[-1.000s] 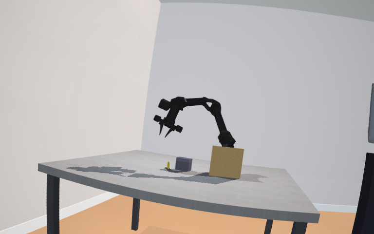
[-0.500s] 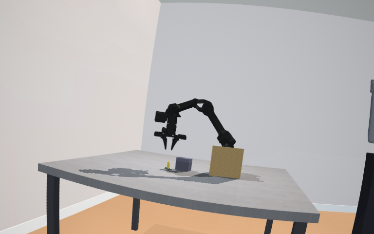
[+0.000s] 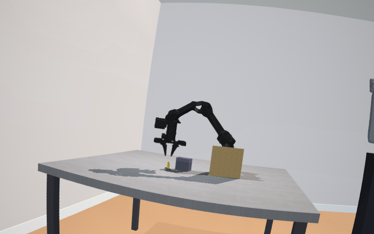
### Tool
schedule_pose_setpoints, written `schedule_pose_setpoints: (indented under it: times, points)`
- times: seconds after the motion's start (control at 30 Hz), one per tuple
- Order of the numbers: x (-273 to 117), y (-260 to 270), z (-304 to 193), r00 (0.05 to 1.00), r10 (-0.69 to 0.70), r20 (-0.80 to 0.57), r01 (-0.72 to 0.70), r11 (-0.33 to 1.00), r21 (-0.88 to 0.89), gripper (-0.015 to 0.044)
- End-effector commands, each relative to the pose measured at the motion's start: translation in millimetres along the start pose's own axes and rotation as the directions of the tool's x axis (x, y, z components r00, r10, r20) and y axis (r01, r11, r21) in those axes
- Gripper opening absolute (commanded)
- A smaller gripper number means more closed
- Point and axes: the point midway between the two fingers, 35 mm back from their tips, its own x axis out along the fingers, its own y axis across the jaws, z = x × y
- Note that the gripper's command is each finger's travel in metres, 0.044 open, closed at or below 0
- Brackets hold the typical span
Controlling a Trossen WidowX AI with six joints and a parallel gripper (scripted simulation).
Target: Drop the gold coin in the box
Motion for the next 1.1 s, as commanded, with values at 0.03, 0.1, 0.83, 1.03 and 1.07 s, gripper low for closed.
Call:
schedule_pose_setpoints:
  times: [0.03,0.1,0.83,1.03,1.07]
  points:
    - [16,-5,-2,1.000,-0.017,0.002,0.017,1.000,-0.012,0.0161]
    - [16,-5,-2,1.000,-0.017,0.002,0.017,1.000,-0.012,0.0161]
    - [46,-5,-2,1.000,-0.017,0.003,0.017,1.000,-0.012,0.0161]
    - [56,-5,-2,1.000,-0.018,0.003,0.018,1.000,-0.012,0.0161]
    - [57,-6,-2,1.000,-0.018,0.003,0.018,1.000,-0.012,0.0161]
